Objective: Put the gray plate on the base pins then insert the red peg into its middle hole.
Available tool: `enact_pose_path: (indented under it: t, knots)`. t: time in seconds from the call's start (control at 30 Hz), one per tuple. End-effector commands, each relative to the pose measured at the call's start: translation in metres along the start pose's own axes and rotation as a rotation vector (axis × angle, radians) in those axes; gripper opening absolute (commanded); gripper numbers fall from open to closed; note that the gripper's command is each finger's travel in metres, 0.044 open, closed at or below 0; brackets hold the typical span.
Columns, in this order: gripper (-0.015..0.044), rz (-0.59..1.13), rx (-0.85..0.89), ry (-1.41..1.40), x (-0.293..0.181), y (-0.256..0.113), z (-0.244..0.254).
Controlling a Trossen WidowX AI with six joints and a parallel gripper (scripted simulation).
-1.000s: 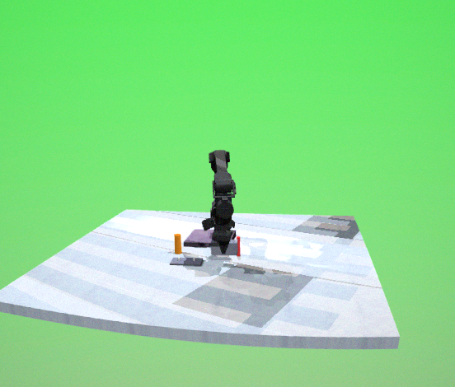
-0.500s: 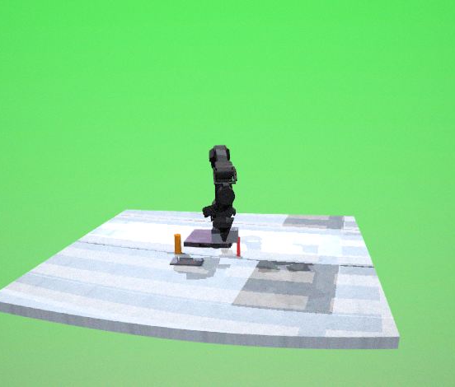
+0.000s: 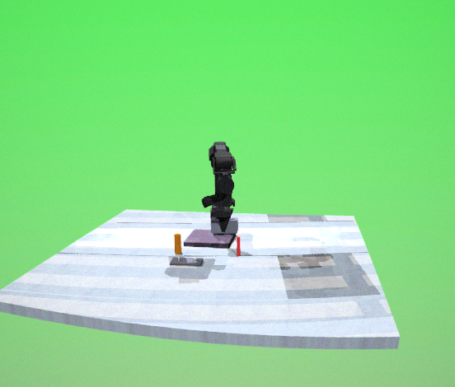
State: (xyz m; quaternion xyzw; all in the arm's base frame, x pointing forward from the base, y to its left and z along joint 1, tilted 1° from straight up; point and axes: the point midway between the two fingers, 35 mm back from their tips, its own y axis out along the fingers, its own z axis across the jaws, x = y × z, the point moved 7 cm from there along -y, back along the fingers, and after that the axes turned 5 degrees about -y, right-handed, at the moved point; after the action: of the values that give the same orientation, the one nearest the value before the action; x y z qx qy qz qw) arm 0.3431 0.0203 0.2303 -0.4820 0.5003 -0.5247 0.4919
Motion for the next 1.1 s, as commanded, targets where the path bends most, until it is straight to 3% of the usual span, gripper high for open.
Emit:
enact_pose_path:
  t: [0.0,1.07]
  knots:
    - [0.0000,0.002,0.003,-0.002,0.009,0.003,0.001]
    - [0.0000,-0.007,-0.001,-0.030,0.097,0.049,-0.003]
